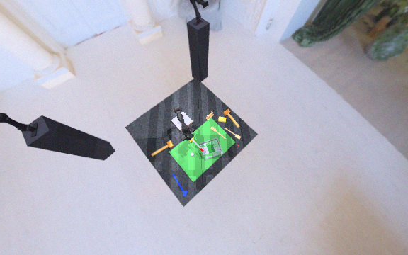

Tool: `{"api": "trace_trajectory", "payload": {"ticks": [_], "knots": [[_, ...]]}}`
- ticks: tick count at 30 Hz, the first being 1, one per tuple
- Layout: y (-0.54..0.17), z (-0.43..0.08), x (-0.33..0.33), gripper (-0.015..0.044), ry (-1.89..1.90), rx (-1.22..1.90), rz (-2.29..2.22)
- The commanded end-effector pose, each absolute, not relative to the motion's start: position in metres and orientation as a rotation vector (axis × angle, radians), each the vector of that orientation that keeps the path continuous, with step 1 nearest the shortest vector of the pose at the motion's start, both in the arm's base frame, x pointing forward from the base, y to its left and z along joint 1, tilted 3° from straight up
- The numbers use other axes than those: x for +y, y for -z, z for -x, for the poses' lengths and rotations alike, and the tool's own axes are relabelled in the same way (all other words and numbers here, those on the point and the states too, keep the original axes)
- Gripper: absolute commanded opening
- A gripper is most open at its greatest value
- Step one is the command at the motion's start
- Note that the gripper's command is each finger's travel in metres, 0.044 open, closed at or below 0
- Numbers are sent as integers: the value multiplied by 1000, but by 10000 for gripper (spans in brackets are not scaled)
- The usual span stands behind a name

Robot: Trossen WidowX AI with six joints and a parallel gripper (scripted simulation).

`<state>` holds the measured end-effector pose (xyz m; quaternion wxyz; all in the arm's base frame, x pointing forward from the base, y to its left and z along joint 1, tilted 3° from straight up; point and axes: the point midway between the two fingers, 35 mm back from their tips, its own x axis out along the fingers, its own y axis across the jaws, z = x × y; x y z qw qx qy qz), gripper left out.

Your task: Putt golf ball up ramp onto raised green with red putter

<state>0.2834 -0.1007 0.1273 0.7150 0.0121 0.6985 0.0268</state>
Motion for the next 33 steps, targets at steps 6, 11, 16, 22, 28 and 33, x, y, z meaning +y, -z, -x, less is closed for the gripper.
{"api": "trace_trajectory", "payload": {"ticks": [6,11,16,22,28,33], "knots": [[-132,-264,-148,0,179,1554,-221],[-134,-248,-173,0,312,1559,-330],[-134,-243,-180,0,353,1561,-361],[-121,-243,-181,0,353,1560,-361],[-97,-242,-180,0,353,1561,-361],[-92,-242,-180,0,353,1561,-361]]}}
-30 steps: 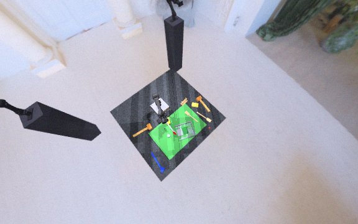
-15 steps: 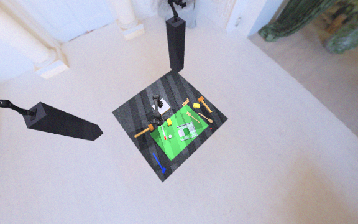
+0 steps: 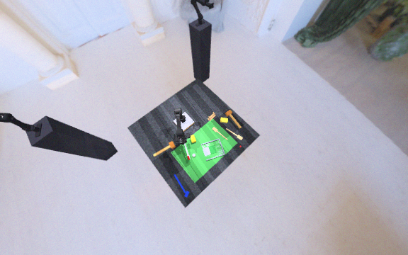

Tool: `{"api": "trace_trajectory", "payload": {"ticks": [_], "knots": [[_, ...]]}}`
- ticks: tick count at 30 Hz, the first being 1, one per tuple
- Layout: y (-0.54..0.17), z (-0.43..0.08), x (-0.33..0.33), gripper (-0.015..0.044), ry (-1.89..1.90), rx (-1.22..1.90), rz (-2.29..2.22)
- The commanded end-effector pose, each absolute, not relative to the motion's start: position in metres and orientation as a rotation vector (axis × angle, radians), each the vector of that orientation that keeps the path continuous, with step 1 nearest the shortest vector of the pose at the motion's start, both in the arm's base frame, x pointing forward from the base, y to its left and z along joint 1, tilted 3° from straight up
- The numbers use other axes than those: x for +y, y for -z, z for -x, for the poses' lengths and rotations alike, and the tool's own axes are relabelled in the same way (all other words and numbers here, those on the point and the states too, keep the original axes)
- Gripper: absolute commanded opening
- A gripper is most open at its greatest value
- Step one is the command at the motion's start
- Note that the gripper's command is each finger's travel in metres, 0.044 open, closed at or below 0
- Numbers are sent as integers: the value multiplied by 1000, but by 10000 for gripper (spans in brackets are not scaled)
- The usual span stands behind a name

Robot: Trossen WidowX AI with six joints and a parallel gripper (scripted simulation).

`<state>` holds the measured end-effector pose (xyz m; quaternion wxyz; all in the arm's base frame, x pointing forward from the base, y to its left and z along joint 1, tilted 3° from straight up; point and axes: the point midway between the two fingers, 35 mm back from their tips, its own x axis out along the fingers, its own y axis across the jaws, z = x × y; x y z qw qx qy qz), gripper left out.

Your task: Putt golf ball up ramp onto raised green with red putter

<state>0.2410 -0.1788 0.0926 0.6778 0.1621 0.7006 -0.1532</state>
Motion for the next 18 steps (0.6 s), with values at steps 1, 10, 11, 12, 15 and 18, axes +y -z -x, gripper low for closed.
{"api": "trace_trajectory", "payload": {"ticks": [1,10,11,12,15,18], "knots": [[-91,-242,-180,0,353,1561,-361],[-76,-242,-180,0,353,1561,-361],[-74,-242,-180,0,353,1561,-361],[-73,-242,-180,0,353,1561,-361],[-68,-242,-180,0,353,1561,-361],[-64,-242,-180,0,352,1561,-361]]}}
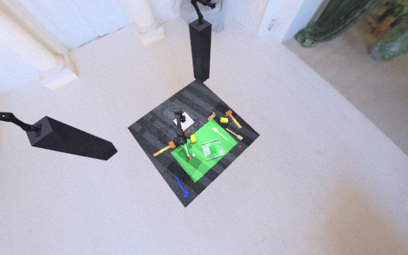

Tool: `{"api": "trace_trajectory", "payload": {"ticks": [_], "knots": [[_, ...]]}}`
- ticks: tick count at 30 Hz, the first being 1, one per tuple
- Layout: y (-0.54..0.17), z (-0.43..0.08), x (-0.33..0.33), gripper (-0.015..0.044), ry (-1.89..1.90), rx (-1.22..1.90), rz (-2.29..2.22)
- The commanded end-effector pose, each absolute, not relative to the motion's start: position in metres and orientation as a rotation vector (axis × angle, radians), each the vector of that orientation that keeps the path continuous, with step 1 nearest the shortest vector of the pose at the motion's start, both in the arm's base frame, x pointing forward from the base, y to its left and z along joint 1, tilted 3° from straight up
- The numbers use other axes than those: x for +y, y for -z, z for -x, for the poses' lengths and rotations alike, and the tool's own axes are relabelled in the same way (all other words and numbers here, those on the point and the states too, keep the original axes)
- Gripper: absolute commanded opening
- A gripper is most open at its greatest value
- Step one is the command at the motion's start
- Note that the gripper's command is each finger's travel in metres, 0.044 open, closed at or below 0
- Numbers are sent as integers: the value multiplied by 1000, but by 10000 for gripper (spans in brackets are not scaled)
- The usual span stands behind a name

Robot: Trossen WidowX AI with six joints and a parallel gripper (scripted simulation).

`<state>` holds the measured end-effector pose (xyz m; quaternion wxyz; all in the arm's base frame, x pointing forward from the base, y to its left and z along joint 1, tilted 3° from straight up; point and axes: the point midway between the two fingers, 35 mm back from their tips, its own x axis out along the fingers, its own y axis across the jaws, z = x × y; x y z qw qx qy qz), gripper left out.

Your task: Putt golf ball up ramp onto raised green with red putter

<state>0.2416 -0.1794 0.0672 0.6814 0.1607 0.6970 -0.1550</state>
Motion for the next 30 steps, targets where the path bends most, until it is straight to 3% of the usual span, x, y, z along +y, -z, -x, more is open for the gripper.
{"api": "trace_trajectory", "payload": {"ticks": [1,20,30], "knots": [[-67,-242,-179,0,348,1564,-361],[-64,-228,-207,0,355,1561,-359],[-63,-241,-188,0,349,1564,-362]]}}
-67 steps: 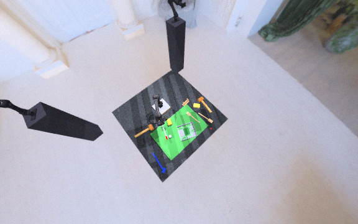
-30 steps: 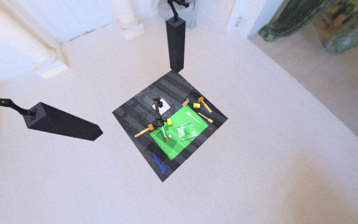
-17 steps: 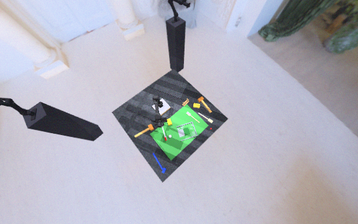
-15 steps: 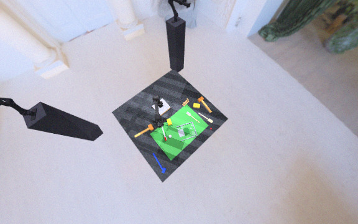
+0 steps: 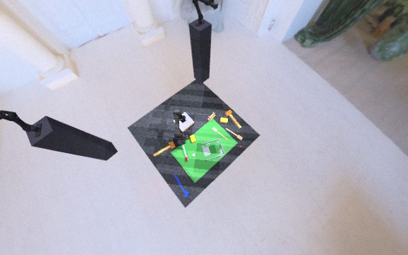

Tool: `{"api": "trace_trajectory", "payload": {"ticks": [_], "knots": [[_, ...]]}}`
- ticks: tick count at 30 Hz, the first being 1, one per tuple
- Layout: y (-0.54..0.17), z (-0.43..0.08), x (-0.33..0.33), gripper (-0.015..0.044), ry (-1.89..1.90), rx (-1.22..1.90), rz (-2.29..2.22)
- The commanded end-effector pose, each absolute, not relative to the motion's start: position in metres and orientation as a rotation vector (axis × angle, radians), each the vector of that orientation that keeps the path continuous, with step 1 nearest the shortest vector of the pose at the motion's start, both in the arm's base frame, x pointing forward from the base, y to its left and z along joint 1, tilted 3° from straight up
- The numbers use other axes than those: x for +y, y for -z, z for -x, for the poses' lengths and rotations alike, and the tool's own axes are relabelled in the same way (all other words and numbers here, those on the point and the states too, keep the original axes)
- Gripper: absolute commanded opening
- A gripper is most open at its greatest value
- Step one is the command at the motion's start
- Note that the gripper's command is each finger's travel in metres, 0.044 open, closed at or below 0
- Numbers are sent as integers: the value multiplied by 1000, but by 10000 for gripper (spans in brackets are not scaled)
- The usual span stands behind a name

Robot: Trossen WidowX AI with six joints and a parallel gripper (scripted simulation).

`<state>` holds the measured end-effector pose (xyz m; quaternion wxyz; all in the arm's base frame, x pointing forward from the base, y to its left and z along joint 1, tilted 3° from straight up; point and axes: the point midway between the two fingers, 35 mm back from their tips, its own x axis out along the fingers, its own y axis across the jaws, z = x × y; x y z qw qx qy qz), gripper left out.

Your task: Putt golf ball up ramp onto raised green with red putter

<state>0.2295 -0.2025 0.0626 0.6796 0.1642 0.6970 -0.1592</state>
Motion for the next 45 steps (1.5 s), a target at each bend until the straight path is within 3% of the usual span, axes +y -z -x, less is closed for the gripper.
{"api": "trace_trajectory", "payload": {"ticks": [1,10,27,45], "knots": [[-63,-248,-176,0,348,1563,-363],[-64,-289,-82,0,344,1558,-369],[-124,-290,-83,0,344,1558,-369],[-116,-289,-82,0,339,1570,-370]]}}
